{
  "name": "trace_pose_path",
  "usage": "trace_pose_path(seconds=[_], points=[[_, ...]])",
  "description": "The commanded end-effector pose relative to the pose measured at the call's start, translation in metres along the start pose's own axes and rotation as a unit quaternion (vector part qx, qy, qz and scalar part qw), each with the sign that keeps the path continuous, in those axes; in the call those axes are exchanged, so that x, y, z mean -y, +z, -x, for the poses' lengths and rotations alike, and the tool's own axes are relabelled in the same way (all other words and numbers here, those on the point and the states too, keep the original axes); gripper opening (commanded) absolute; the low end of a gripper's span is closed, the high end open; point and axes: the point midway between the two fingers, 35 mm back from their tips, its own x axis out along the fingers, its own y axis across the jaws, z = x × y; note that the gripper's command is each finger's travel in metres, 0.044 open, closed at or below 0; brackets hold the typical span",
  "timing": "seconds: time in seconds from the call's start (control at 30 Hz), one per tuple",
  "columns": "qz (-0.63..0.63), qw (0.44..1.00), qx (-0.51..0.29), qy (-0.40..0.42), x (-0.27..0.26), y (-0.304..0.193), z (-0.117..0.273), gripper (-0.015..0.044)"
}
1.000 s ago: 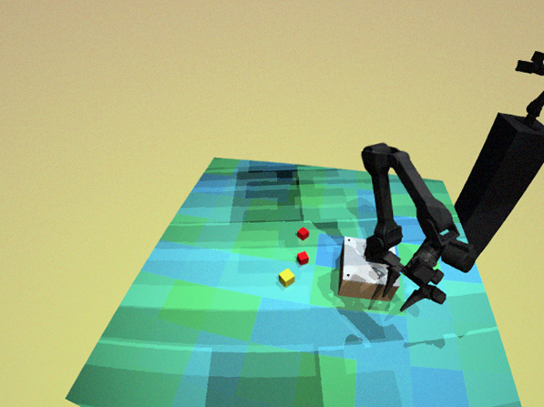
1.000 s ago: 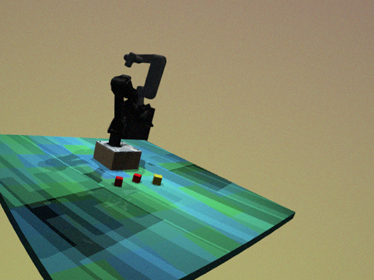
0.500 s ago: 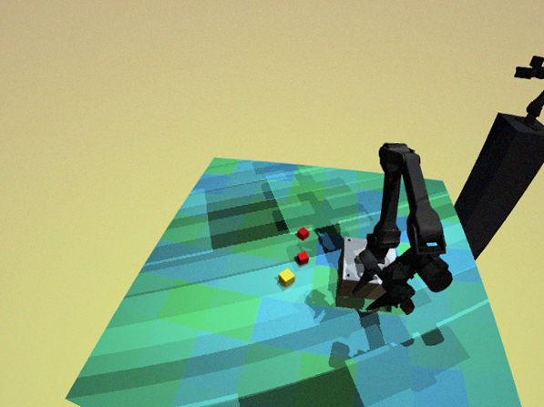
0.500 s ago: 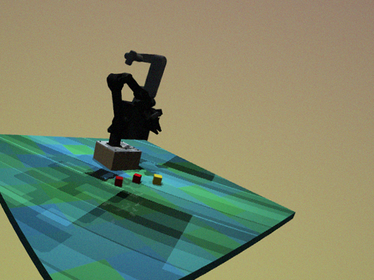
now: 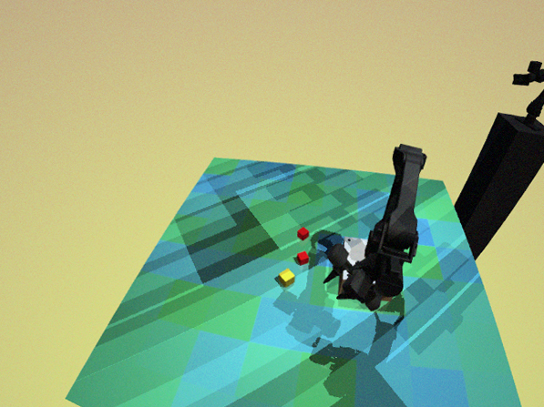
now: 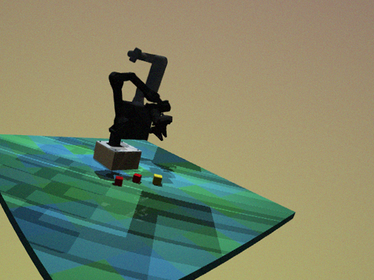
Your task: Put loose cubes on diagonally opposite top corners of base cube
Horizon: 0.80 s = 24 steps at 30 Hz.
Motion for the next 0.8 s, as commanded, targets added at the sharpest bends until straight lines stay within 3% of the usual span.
trace_pose_path(seconds=[0.0, 0.77], points=[[0.011, 0.999, -0.044, 0.002, 0.016, -0.006, -0.016, 0.0265], [0.009, 0.973, -0.215, 0.081, 0.111, -0.072, -0.079, 0.0265]])
